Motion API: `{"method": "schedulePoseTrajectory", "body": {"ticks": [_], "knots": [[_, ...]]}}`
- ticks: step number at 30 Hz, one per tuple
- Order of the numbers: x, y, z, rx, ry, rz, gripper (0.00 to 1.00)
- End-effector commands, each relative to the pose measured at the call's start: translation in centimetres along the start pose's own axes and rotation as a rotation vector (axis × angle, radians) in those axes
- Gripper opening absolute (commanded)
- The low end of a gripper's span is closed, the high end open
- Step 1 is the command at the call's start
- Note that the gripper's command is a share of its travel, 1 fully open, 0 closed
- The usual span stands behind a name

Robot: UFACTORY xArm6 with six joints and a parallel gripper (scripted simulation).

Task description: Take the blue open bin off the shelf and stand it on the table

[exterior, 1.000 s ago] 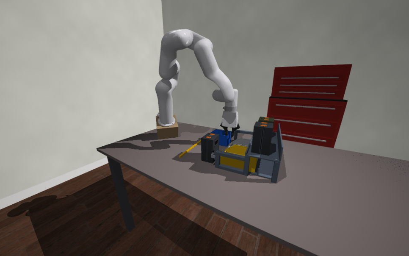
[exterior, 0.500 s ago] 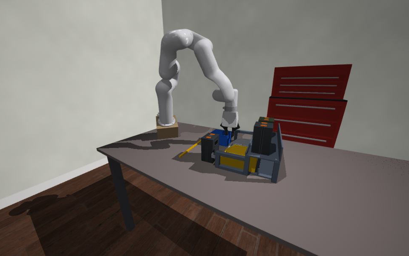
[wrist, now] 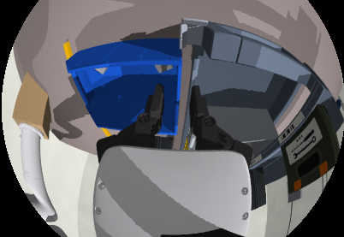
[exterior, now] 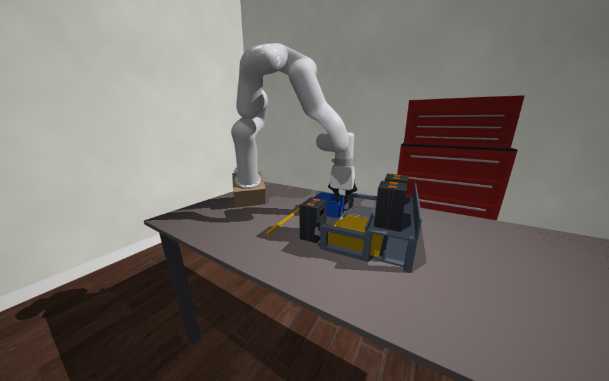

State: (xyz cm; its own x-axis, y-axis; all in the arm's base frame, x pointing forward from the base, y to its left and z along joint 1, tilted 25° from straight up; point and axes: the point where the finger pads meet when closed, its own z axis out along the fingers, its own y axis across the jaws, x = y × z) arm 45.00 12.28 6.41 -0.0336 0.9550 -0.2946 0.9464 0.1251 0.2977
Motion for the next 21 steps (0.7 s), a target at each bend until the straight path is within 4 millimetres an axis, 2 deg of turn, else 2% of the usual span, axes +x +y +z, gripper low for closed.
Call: {"method": "schedulePoseTrajectory", "body": {"ticks": [1,9,14,21], "knots": [[0.0,0.1,-0.1,-0.003,0.001,0.001,0.33],[0.0,0.1,-0.1,-0.003,0.001,0.001,0.33],[0.0,0.1,-5.6,-0.003,0.001,0.0,0.33],[0.0,0.1,-5.6,-0.003,0.001,0.0,0.33]]}}
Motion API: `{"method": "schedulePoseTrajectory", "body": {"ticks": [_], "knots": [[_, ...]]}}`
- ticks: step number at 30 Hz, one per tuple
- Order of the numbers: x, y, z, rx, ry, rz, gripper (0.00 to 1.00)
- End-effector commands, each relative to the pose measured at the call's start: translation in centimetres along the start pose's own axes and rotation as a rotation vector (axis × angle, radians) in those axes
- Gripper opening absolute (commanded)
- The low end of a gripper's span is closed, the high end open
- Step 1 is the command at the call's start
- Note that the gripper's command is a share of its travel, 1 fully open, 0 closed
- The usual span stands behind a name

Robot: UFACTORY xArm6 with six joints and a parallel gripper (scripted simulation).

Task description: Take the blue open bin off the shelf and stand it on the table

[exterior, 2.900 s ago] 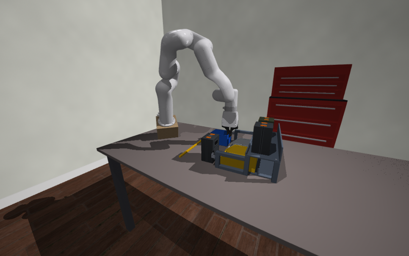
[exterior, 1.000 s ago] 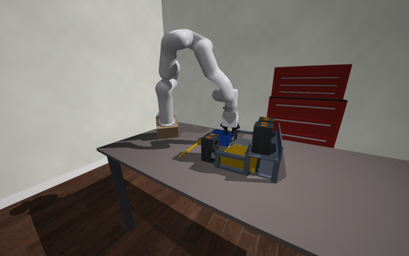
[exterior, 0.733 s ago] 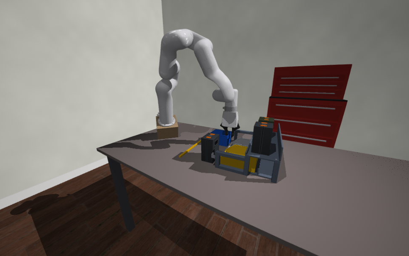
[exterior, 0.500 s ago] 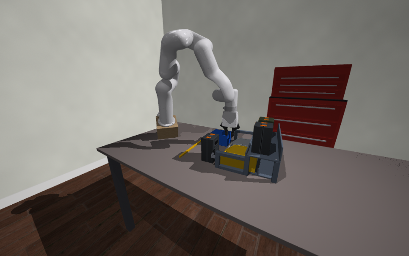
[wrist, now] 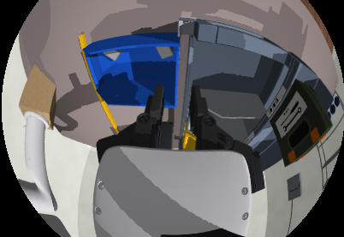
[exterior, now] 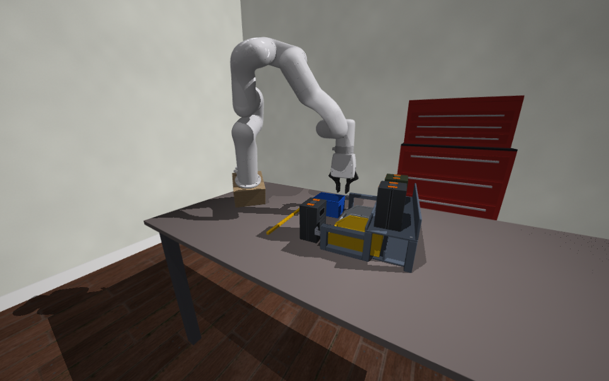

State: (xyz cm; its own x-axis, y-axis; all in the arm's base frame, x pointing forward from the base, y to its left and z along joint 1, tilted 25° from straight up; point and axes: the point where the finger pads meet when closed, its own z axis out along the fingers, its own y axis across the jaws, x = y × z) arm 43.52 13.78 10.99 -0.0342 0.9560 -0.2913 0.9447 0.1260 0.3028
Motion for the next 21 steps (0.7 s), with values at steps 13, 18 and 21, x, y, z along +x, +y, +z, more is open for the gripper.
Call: {"method": "schedulePoseTrajectory", "body": {"ticks": [13,18,21], "knots": [[-0.1,0.0,-3.1,0.002,-0.002,0.0,0.33],[-0.1,0.0,-3.1,0.002,-0.002,0.0,0.33],[-0.1,0.0,-3.1,0.002,-0.002,0.0,0.33]]}}
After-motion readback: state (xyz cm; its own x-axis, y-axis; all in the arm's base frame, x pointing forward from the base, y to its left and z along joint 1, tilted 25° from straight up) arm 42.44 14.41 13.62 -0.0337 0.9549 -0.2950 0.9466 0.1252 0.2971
